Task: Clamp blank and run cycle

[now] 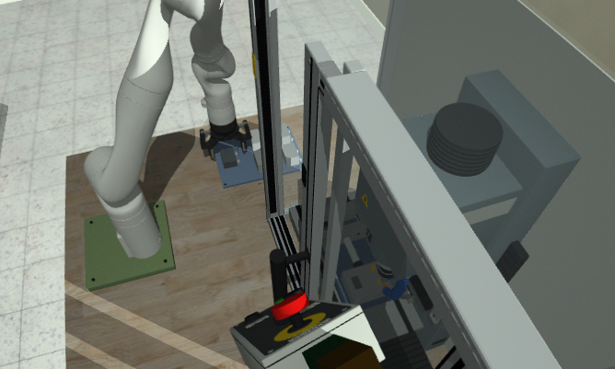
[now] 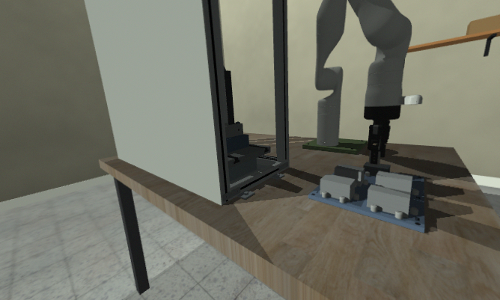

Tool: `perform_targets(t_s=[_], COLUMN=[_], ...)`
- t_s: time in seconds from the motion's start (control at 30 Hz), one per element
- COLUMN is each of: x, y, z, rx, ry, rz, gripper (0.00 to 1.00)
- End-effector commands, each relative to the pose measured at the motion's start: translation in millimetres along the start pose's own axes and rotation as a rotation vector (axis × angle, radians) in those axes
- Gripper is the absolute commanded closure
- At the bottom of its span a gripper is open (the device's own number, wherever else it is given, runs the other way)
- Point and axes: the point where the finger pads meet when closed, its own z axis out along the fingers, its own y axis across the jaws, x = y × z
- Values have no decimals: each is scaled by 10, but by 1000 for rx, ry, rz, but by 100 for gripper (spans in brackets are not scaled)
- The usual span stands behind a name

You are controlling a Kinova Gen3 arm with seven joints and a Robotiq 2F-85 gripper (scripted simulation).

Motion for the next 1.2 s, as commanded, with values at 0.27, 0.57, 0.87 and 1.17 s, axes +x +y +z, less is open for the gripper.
perform_targets(t_s=[0.27, 0.57, 0.87, 1.17], x=[1, 1, 2, 2], y=[-3, -3, -3, -3], z=[46, 46, 80, 80], rx=[-1, -1, -1, -1], ry=[1, 1, 1, 1], rz=[0, 0, 0, 0], gripper=[0, 0, 0, 0])
